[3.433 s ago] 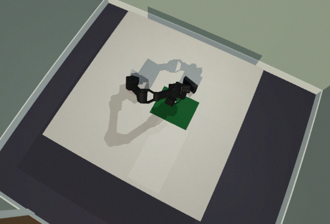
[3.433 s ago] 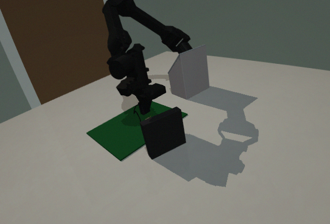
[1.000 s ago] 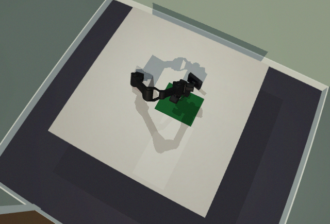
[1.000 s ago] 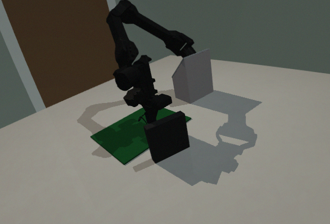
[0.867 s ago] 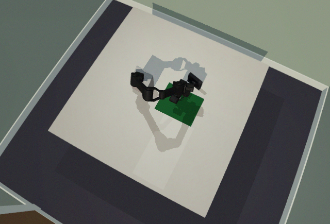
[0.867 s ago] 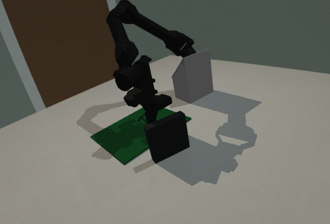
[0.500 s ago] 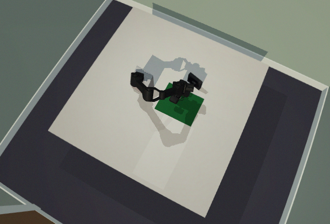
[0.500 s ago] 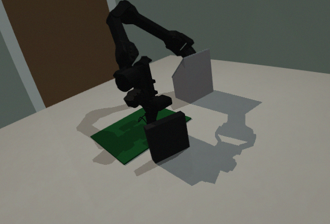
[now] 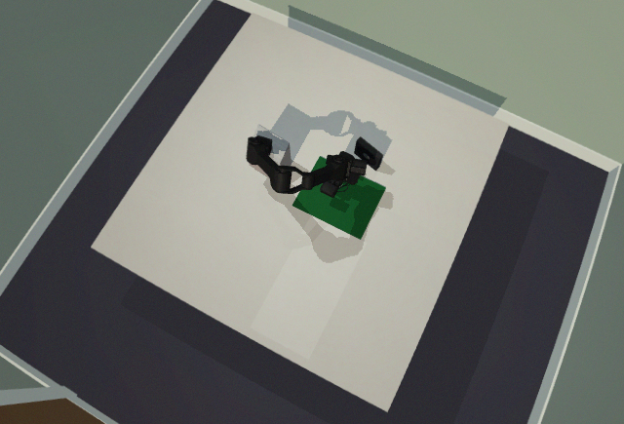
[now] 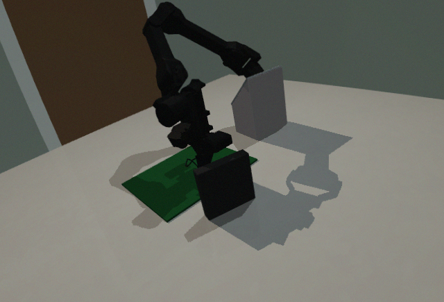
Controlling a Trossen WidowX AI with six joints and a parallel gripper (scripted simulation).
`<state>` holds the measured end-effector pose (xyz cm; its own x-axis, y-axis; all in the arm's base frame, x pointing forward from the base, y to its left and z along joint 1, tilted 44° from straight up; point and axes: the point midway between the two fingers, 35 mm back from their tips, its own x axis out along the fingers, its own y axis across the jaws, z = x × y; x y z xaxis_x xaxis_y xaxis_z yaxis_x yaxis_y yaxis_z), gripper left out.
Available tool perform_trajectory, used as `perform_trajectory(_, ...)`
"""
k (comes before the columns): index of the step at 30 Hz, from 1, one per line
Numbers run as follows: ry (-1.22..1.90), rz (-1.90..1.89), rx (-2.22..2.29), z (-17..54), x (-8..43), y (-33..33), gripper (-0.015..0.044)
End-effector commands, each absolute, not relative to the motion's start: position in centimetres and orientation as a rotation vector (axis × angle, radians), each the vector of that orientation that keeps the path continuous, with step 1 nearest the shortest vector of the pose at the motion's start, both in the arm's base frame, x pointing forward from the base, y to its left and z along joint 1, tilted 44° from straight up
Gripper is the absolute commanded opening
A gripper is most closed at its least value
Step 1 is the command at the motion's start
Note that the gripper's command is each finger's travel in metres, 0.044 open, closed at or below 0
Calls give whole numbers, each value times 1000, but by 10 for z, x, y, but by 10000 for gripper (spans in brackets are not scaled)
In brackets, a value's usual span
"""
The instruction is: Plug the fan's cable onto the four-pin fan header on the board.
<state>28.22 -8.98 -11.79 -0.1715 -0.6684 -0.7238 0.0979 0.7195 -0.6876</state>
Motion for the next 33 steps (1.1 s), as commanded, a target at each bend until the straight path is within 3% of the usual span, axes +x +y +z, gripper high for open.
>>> perform_trajectory(1,1613,-725,-477,-120,281,-93,0)
perform_trajectory(7,1613,-725,-478,-123,281,-96,0)
perform_trajectory(17,1611,-725,-473,-121,281,-93,260)
perform_trajectory(33,1614,-720,-474,-81,275,-49,260)
